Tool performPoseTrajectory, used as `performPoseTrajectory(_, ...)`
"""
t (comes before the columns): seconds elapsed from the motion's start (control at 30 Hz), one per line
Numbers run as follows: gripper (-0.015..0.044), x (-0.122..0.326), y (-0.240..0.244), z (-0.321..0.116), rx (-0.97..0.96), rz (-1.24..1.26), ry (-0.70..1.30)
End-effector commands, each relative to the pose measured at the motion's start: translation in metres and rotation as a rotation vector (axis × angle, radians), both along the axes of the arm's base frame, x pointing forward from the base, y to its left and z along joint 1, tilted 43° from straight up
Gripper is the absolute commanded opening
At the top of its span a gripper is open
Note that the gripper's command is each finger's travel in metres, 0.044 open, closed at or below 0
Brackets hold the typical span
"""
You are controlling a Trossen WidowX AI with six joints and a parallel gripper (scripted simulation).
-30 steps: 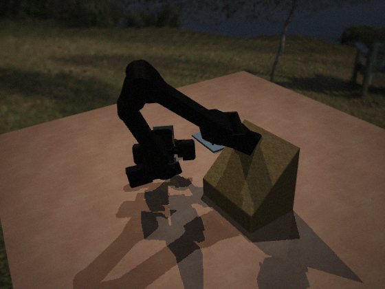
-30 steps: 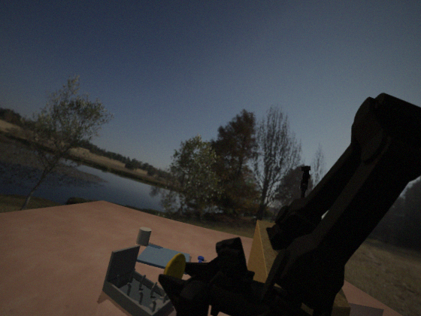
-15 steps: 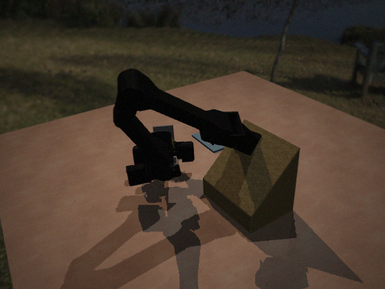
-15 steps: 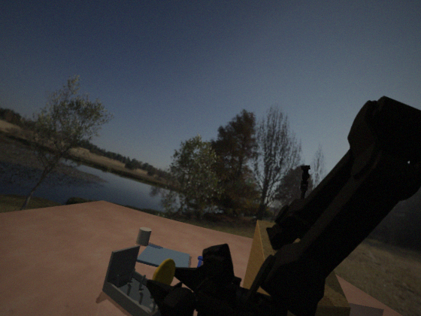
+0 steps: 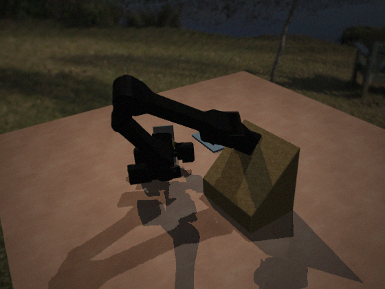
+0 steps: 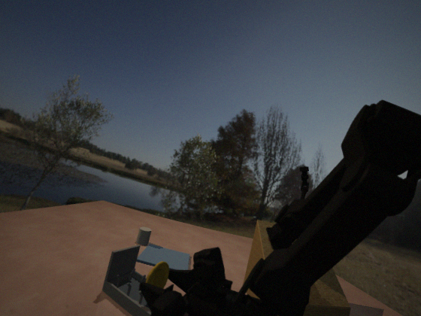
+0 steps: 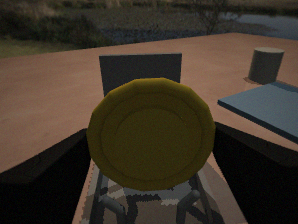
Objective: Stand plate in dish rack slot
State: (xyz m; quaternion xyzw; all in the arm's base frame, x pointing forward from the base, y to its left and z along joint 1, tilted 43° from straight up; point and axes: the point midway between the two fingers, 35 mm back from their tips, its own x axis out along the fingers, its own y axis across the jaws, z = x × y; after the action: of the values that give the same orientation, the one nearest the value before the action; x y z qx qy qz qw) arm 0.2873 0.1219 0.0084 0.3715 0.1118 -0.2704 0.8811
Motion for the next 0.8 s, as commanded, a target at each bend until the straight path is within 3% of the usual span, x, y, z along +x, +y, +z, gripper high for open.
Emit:
performPoseTrajectory(0.0,0.0000,0.0025,0.0055,-0.0048,0.006,-0.004,-0.009)
performPoseTrajectory(0.4,0.0000,0.0000,0.0014,-0.0021,-0.001,0.002,0.002)
performPoseTrajectory(0.77,0.0289,0.0004,0.0020,-0.0020,0.003,0.001,-0.001)
